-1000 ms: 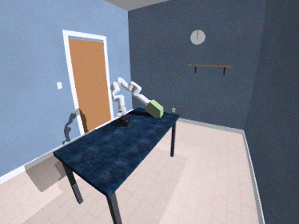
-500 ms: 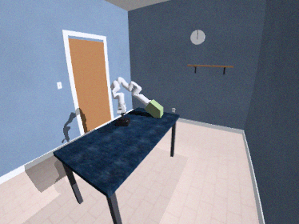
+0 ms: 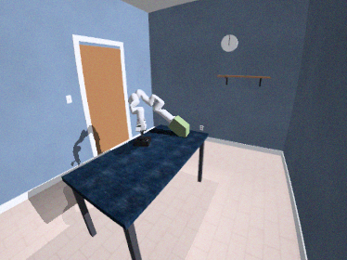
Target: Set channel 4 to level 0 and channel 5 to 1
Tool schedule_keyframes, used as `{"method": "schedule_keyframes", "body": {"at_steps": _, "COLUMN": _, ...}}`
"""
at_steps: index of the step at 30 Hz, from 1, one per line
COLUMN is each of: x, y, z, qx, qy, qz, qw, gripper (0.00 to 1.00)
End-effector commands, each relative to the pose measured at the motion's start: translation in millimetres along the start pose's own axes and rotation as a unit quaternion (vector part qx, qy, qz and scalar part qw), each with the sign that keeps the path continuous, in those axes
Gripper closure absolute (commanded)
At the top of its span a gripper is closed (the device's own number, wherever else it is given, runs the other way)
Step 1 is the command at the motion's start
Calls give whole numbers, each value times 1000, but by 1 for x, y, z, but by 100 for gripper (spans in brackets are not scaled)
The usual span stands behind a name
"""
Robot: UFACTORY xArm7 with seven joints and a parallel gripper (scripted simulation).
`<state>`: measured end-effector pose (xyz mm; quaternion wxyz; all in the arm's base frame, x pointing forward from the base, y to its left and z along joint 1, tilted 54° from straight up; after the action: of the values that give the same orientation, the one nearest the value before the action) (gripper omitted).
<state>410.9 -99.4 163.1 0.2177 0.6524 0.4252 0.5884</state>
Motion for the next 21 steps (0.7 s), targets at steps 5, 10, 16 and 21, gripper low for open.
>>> {"method": "schedule_keyframes", "body": {"at_steps": 5, "x": 0, "y": -9, "z": -11, "qx": 0, "qy": 2, "qz": 0, "qw": 1000, "gripper": 100}}
{"method": "schedule_keyframes", "body": {"at_steps": 10, "x": -2, "y": -21, "z": -31, "qx": 1, "qy": 3, "qz": 0, "qw": 1000, "gripper": 100}}
{"method": "schedule_keyframes", "body": {"at_steps": 16, "x": -2, "y": -21, "z": -31, "qx": 1, "qy": 3, "qz": 0, "qw": 1000, "gripper": 100}}
{"method": "schedule_keyframes", "body": {"at_steps": 21, "x": -2, "y": -21, "z": -31, "qx": 1, "qy": 3, "qz": 0, "qw": 1000, "gripper": 100}}
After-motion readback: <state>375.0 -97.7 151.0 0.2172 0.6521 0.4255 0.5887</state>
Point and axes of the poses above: the point where the finger pads meet when closed, its own x axis back along the fingers, its own y axis across the jaws, z = x × y, the point moved 4 cm from there along x, back along the fingers, and after that the axes turned 1 degree about -x, right-handed, at the moved point
